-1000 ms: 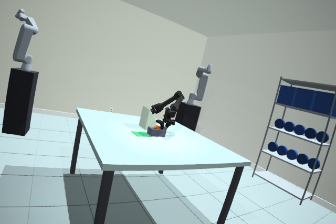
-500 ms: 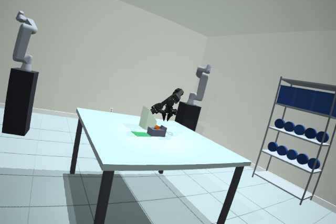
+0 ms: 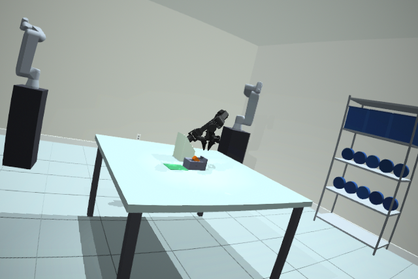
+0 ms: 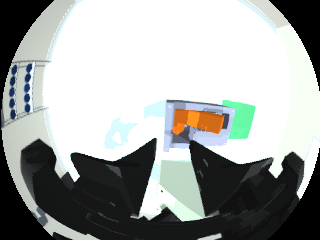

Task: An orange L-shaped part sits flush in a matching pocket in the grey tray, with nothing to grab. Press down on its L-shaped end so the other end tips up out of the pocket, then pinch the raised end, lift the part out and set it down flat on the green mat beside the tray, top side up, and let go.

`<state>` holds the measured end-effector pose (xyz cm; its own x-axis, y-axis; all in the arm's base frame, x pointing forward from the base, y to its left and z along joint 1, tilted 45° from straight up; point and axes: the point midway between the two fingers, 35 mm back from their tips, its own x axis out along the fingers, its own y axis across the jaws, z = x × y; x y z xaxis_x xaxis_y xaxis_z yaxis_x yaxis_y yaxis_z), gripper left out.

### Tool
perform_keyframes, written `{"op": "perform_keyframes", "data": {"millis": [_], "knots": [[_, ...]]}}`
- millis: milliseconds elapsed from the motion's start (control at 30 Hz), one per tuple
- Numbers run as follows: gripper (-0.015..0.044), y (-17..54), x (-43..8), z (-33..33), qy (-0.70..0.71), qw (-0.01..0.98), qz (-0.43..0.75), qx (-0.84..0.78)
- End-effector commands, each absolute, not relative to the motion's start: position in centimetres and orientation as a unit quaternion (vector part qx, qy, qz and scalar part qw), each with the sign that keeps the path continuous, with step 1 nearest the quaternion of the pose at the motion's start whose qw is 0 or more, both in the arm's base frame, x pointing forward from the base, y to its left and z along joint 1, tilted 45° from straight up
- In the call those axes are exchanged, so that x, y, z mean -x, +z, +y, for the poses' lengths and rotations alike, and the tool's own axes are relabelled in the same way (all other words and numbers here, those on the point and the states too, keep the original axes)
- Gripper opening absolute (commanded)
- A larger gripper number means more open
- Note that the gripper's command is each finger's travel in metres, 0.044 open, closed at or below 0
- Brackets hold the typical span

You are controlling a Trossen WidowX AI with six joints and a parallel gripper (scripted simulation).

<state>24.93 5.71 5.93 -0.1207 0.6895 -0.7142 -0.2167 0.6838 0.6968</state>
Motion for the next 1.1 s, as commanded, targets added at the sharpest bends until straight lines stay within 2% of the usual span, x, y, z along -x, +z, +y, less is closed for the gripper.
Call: {"op": "perform_keyframes", "data": {"millis": [0,300,400,433,633,867,1067], "knots": [[0.018,5.9,-25.0,5.7,0.353,0.639,0.659,-0.18],[0.018,5.9,-25.0,5.7,0.353,0.639,0.659,-0.18],[0.0259,5.6,-25.2,5.4,0.318,0.628,0.677,-0.213],[0.028,5.4,-25.3,5.2,0.294,0.62,0.688,-0.235],[0.028,3.6,-26.4,3.2,0.075,0.523,0.746,-0.406],[0.028,1.2,-27.4,0.8,-0.192,0.346,0.727,-0.561],[0.028,0.9,-27.4,0.6,-0.217,0.327,0.72,-0.572]]}}
